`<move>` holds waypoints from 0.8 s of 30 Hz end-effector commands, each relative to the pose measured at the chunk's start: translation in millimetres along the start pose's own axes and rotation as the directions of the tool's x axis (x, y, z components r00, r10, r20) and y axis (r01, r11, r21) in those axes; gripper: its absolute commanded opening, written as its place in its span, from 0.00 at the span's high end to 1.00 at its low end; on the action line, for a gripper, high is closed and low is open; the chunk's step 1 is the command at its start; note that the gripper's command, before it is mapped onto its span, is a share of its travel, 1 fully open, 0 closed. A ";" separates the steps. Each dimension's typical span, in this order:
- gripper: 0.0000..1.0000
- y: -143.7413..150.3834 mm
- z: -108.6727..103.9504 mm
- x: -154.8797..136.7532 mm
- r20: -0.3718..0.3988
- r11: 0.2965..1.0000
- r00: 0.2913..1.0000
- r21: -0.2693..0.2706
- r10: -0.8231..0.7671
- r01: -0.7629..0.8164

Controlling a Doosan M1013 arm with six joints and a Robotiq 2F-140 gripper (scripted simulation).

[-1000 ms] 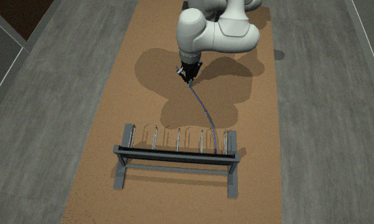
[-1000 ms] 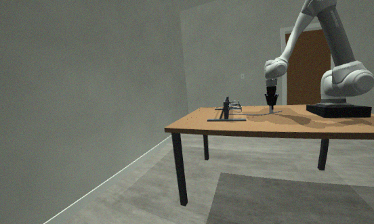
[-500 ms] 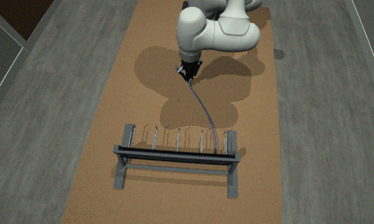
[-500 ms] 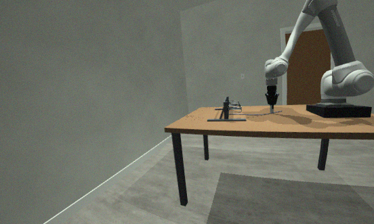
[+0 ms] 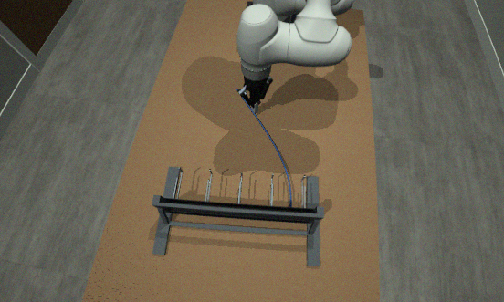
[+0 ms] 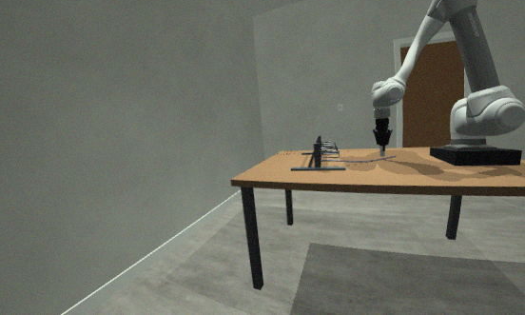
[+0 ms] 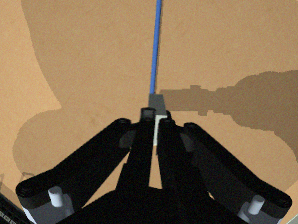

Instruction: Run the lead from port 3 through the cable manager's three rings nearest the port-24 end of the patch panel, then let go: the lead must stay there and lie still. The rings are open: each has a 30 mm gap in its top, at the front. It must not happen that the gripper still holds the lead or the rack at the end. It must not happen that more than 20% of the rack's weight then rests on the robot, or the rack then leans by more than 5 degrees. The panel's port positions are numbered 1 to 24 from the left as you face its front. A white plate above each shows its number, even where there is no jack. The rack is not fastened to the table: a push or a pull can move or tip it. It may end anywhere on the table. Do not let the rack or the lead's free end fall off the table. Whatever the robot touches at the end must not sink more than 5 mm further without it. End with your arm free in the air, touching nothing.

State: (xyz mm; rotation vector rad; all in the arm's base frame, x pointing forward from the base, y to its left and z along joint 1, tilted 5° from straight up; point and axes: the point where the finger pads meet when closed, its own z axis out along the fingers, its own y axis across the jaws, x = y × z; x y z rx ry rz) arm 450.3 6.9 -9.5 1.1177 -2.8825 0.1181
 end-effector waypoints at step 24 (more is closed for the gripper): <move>1.00 -3.1 -19.7 -4.6 0.011 1.000 1.000 0.005 0.003 -0.003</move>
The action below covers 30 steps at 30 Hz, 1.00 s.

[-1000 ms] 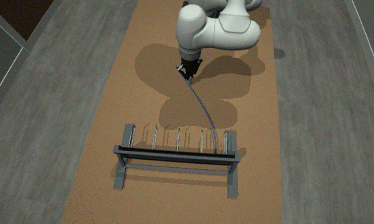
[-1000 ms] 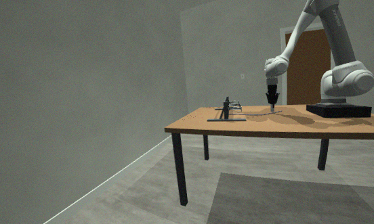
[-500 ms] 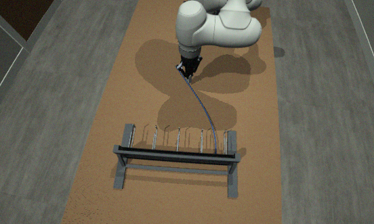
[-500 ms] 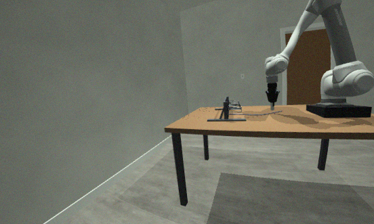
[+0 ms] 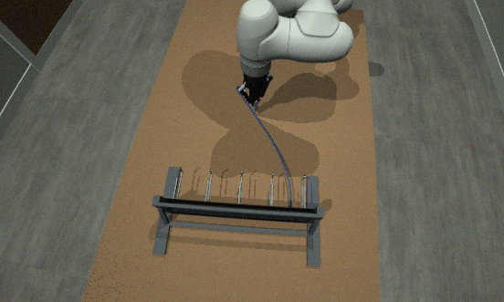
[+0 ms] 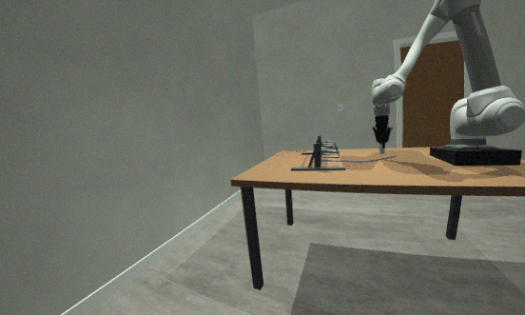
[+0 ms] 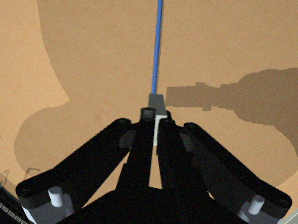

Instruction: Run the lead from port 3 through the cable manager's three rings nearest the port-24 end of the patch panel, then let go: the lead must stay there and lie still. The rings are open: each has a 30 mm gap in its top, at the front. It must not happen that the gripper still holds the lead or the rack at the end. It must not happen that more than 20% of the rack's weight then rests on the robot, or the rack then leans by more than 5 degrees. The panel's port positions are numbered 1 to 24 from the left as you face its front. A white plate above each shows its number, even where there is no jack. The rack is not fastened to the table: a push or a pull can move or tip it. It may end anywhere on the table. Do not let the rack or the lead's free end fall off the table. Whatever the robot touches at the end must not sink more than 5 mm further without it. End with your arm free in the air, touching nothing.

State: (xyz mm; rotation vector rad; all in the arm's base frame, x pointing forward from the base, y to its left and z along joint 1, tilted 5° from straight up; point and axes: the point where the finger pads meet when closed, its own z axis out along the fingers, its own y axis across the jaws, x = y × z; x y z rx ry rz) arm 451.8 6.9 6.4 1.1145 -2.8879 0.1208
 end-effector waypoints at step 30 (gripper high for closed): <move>1.00 -197.9 -86.0 -90.3 0.005 0.816 0.816 0.006 -0.578 0.578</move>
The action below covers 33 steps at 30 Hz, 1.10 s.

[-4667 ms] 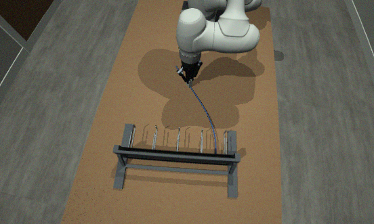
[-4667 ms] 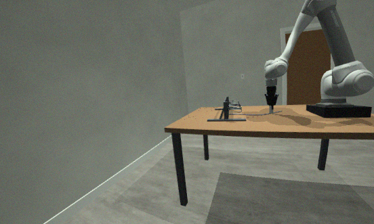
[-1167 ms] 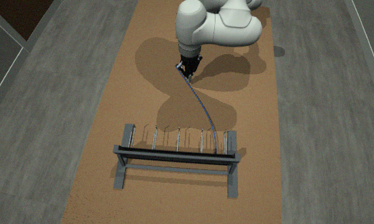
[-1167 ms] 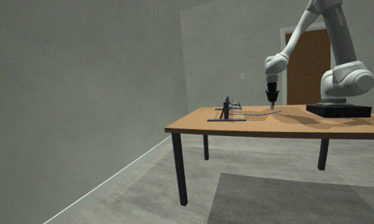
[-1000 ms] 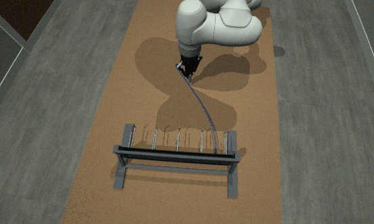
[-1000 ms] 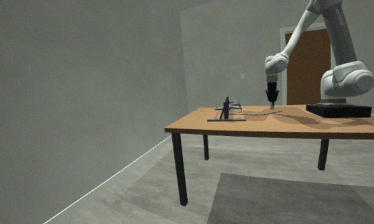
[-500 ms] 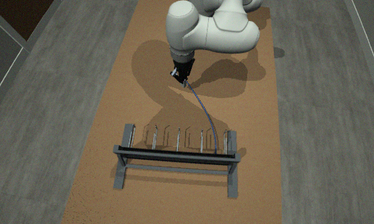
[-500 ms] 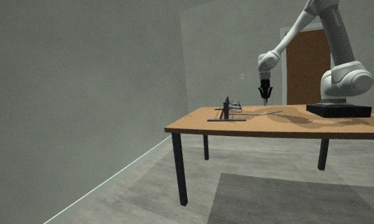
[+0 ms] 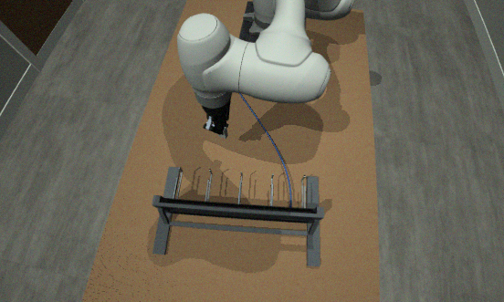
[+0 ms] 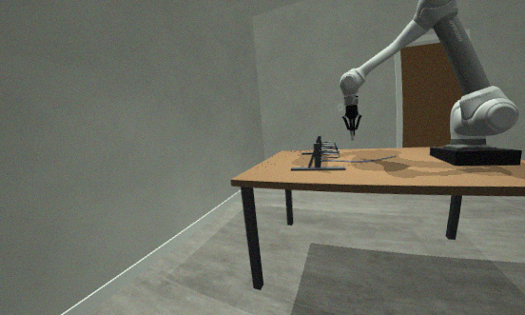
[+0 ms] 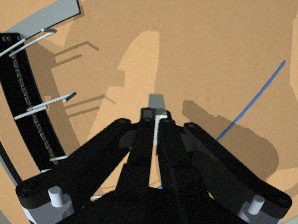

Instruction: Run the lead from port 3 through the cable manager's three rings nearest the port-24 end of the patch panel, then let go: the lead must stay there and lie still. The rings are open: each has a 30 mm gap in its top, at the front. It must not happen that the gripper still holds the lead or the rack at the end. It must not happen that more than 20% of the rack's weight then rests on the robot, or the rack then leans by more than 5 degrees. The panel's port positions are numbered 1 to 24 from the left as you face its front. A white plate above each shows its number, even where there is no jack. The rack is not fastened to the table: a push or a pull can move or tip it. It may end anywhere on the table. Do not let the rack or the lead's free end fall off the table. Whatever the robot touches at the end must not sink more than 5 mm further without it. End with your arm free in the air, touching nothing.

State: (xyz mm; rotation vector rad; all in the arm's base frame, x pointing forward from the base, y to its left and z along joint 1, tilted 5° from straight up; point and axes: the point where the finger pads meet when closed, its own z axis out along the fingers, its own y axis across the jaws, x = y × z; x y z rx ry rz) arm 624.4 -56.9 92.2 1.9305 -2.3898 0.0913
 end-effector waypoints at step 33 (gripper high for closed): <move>1.00 -148.4 -50.5 33.7 0.003 0.943 0.943 0.010 -0.334 0.334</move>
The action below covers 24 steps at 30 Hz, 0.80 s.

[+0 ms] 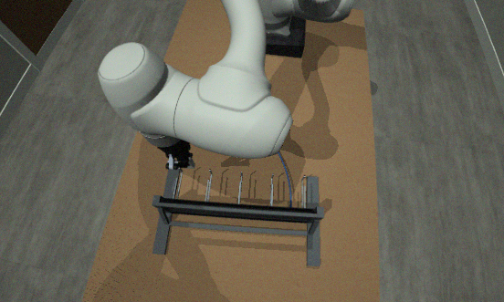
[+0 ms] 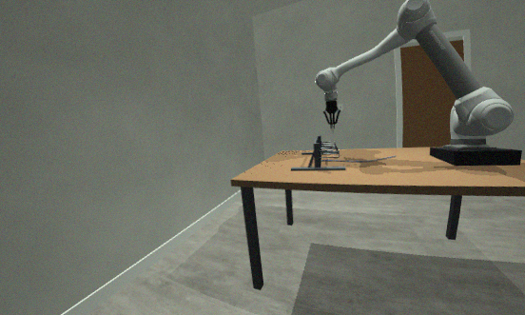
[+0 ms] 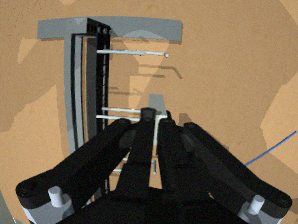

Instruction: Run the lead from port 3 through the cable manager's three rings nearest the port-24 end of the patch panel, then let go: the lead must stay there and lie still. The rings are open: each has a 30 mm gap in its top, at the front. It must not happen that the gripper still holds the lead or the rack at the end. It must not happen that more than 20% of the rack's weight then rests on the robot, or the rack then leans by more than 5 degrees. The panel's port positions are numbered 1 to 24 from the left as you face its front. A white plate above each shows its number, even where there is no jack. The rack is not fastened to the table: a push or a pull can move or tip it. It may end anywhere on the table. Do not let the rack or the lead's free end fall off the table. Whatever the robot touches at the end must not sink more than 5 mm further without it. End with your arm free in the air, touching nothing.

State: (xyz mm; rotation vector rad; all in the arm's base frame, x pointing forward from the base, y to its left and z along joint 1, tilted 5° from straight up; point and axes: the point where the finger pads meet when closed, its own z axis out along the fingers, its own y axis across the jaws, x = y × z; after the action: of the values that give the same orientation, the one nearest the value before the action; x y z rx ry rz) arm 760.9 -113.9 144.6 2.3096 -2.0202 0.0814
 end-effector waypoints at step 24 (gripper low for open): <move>1.00 -2.6 -1.4 3.1 0.004 1.000 1.000 0.002 0.005 -0.005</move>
State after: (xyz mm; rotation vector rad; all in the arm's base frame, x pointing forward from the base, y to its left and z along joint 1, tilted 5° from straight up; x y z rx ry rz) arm 761.0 -114.0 144.6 2.3095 -2.0201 0.0811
